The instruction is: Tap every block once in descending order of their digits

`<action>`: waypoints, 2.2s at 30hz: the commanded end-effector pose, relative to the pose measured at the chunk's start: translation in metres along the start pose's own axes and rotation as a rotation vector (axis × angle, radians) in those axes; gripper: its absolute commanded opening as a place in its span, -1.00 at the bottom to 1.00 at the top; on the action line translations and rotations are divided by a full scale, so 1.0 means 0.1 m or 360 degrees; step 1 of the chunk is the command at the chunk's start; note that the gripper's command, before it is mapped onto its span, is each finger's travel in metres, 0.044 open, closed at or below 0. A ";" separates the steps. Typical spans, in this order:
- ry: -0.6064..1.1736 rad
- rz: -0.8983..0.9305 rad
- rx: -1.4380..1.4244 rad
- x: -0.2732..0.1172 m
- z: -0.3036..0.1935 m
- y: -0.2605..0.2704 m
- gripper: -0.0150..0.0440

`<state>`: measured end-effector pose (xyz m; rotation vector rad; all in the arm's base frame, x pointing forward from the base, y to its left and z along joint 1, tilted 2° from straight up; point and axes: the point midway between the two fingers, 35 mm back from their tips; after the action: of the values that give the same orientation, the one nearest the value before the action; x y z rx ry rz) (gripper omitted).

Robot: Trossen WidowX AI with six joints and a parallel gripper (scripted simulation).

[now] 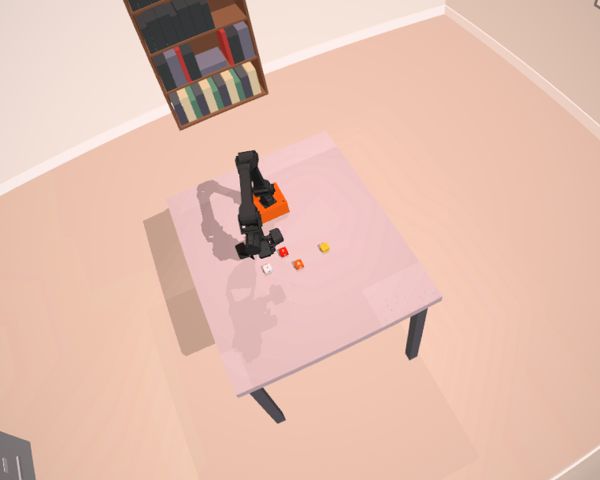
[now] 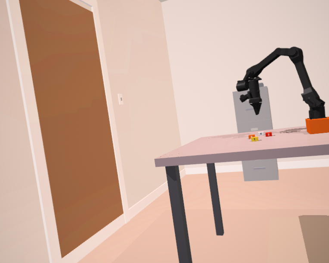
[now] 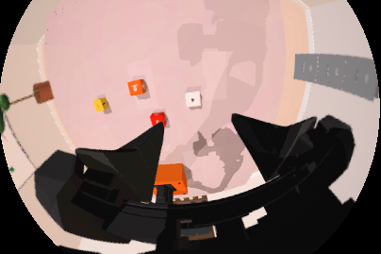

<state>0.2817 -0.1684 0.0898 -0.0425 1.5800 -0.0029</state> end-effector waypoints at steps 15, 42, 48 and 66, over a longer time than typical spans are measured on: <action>0.0008 0.0018 -0.0021 0.00 -0.03 0.29 0.86; 0.0011 0.0029 -0.0021 0.01 -0.27 1.03 0.86; 0.0002 0.0037 -0.0021 -0.04 0.24 1.58 0.86; -0.0002 0.0051 -0.0022 -0.04 0.65 2.50 0.86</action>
<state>0.3390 0.0810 0.0840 -0.0338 1.5837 0.0355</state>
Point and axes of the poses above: the point midway between the two fingers, 35 mm back from their tips, its own x axis out along the fingers, its own y axis across the jaws, z = x × y, and after that the axes turned 11 degrees about -x, right-handed
